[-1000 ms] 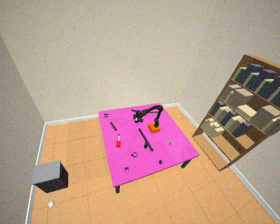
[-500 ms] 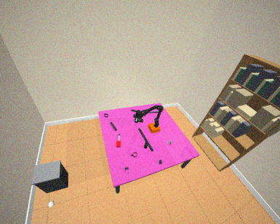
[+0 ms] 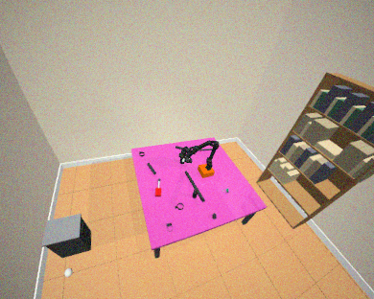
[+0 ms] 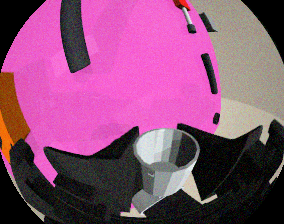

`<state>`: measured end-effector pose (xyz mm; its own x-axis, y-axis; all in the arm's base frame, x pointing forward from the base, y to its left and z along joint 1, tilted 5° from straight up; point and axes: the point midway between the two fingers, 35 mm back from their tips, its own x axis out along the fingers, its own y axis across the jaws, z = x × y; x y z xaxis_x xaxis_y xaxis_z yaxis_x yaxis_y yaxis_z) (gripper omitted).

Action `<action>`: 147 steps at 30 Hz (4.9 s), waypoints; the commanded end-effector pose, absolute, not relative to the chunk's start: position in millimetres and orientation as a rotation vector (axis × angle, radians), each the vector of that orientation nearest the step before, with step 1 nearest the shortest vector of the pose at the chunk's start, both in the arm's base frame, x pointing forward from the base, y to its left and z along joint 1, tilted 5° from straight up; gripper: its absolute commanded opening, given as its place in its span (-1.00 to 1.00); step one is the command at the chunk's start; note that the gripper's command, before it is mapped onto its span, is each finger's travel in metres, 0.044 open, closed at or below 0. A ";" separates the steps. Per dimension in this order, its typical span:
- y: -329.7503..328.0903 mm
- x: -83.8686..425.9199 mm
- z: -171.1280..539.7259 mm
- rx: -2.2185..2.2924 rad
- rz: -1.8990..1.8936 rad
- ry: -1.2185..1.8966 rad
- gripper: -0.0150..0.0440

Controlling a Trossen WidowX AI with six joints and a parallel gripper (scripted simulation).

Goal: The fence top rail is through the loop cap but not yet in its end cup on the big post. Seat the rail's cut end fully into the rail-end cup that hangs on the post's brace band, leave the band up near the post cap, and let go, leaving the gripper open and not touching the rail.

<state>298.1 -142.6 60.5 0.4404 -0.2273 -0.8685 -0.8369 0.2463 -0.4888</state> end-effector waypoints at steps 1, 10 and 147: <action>-140.8 294.0 59.5 -1.318 0.590 1.051 -0.49; -139.4 288.4 59.5 -1.353 0.641 1.016 -0.49; 75.4 274.9 89.3 -1.199 1.168 1.299 1.00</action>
<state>275.2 65.6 103.7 0.0534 -0.0505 -0.9973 -0.9538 0.2930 -0.0659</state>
